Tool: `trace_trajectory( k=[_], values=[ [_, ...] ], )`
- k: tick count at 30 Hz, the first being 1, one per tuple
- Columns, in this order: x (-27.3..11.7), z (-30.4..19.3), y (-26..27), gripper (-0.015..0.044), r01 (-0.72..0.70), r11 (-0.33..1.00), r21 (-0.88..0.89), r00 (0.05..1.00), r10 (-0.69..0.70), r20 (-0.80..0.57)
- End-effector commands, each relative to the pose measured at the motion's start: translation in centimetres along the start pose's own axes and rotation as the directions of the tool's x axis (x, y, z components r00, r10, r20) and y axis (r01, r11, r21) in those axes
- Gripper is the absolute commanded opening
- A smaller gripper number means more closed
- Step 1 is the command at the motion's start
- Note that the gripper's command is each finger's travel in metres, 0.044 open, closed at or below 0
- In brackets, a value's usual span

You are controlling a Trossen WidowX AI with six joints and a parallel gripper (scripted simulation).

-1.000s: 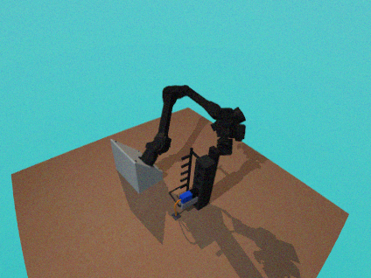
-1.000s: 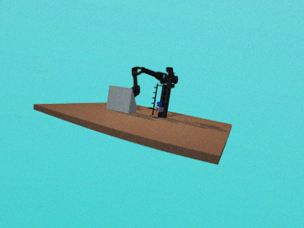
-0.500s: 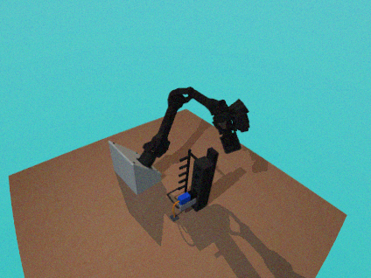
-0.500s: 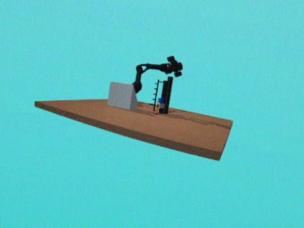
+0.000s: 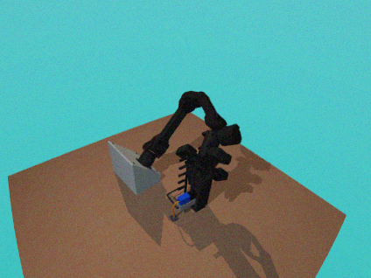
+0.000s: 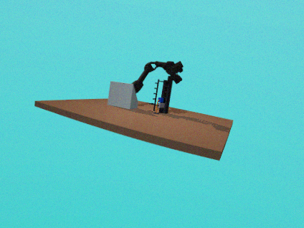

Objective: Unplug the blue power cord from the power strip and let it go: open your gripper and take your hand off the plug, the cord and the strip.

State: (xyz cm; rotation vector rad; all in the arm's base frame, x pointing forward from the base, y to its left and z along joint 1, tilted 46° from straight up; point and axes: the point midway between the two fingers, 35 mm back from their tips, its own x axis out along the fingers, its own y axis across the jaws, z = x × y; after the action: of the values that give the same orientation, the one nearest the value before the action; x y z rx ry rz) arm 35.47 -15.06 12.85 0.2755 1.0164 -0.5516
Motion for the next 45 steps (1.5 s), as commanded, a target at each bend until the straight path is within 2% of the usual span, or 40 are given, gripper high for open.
trace_trajectory(
  k=[1,4,7,11,13,26,45],
  values=[
    [3.3,-4.4,0.4,0.016,-0.063,0.974,0.216,0.961,0.117,-0.249],
    [4.8,-8.6,1.0,0.016,-0.023,0.907,0.421,0.862,0.231,-0.451],
    [5.4,-12.3,1.7,0.016,0.109,0.794,0.598,0.712,0.357,-0.604],
    [4.9,-15.9,2.8,0.016,0.396,0.582,0.71,0.466,0.539,-0.702],
    [4.6,-16.7,3.1,0.016,0.497,0.508,0.703,0.387,0.596,-0.704],
    [4.5,-16.7,3.2,0.016,0.509,0.499,0.701,0.378,0.603,-0.703],
    [2.2,-16.3,5.1,0.016,0.51,0.499,0.701,0.377,0.603,-0.703]
  ],
)
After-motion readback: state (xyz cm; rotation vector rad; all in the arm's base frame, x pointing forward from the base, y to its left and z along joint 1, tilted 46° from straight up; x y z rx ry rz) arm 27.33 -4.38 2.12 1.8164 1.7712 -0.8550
